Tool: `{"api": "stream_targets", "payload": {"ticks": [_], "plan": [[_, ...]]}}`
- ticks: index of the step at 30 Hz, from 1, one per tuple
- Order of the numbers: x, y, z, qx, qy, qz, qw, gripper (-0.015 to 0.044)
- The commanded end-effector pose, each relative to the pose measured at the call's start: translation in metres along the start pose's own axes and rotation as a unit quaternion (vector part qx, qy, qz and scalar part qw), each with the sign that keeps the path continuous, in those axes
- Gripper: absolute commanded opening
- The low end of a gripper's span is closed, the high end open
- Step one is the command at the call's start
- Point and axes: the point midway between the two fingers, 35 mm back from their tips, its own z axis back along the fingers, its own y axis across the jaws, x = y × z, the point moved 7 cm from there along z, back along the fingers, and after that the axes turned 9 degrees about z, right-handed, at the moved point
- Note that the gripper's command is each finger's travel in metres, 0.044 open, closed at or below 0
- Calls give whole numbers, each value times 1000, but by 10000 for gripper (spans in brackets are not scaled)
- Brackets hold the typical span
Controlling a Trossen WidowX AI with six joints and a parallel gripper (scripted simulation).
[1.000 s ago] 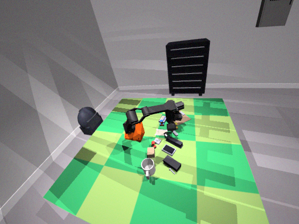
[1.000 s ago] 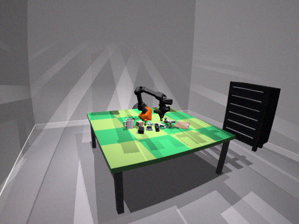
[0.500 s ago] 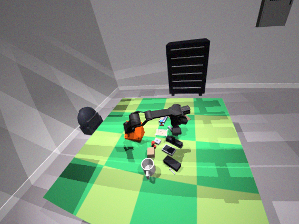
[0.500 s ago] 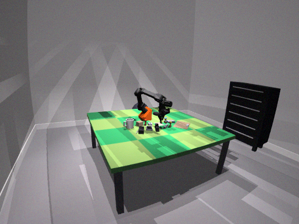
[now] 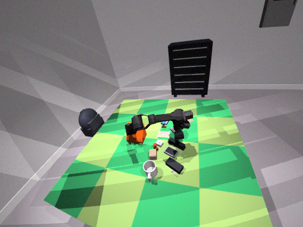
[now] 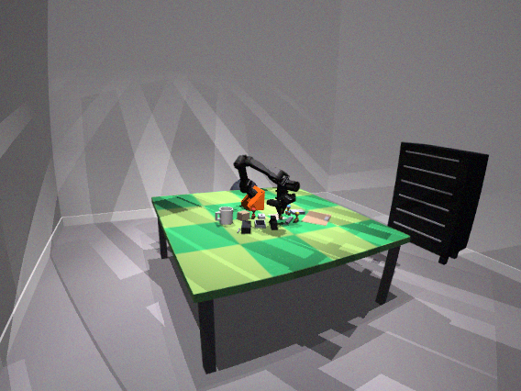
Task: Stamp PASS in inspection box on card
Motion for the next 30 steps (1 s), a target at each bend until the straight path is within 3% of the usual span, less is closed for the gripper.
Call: {"api": "stream_targets", "payload": {"ticks": [1,21,30], "plan": [[0,0,-5,-2,-1,3,1000,0],[-3,0,-37,-3,0,3,1000,0],[-3,-1,-34,-1,0,0,1000,236]]}}
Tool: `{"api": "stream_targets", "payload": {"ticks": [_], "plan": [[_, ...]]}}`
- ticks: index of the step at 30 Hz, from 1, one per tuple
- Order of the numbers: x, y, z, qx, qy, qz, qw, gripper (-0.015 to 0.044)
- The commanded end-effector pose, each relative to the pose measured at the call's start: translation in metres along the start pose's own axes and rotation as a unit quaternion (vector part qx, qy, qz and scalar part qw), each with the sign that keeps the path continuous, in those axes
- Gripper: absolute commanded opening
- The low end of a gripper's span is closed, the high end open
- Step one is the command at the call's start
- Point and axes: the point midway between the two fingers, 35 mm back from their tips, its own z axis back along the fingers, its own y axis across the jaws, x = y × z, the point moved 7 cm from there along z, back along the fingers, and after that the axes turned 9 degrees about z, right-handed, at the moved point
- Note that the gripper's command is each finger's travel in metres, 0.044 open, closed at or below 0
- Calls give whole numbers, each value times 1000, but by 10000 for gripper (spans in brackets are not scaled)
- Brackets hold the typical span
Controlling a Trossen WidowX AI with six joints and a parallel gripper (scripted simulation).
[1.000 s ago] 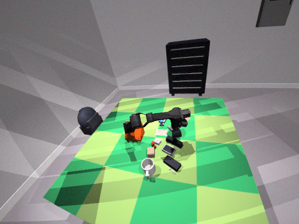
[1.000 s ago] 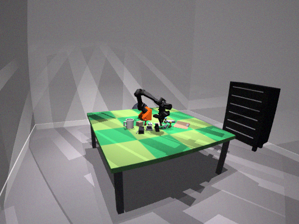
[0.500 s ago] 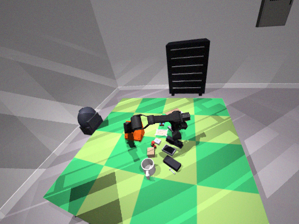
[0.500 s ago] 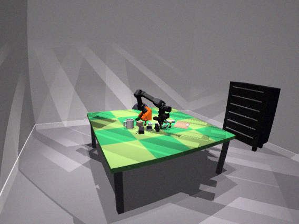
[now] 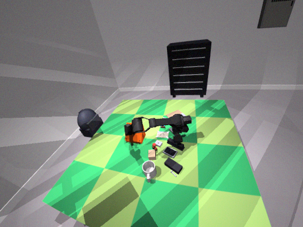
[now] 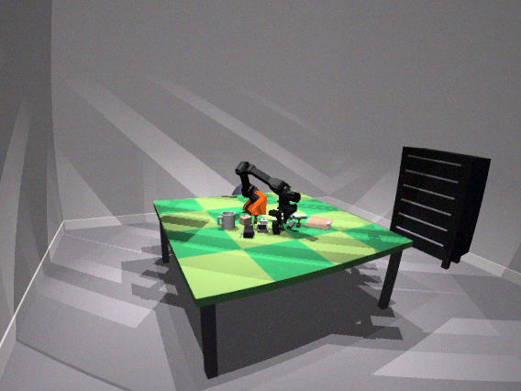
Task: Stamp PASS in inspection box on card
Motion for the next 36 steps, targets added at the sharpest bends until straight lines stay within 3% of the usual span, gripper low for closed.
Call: {"api": "stream_targets", "payload": {"ticks": [1,5,12,36], "plan": [[0,0,0,-1,0,-1,1000,252],[2,0,11,0,0,0,1000,252],[4,1,114,-1,-1,3,1000,252],[4,1,116,-2,-1,6,1000,252]]}}
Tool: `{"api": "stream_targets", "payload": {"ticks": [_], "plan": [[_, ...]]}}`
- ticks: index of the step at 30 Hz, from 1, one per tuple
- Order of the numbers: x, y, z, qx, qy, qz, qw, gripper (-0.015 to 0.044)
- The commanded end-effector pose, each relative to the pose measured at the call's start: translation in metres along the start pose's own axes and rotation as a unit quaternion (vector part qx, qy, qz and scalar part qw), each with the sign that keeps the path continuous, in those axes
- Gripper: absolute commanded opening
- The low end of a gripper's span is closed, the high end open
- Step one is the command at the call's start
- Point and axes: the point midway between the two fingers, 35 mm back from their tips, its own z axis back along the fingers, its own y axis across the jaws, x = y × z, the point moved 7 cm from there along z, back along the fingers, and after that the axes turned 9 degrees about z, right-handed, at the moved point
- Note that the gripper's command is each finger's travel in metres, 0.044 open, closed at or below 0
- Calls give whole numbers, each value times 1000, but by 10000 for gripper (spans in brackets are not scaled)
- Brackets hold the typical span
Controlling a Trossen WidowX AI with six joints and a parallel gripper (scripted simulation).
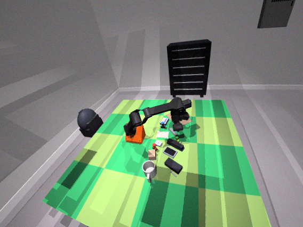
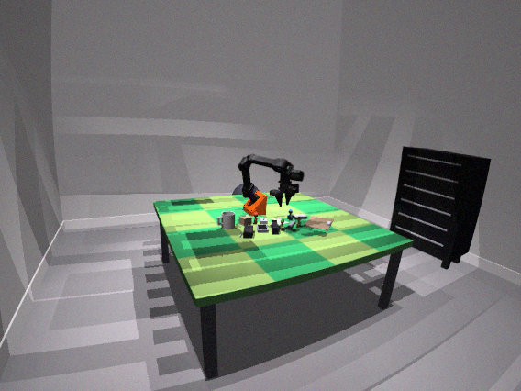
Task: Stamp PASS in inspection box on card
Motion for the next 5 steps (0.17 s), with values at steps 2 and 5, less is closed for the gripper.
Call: {"api": "stream_targets", "payload": {"ticks": [2,5], "plan": [[0,0,0,0,0,0,1000,252],[0,0,0,0,0,0,1000,252]]}}
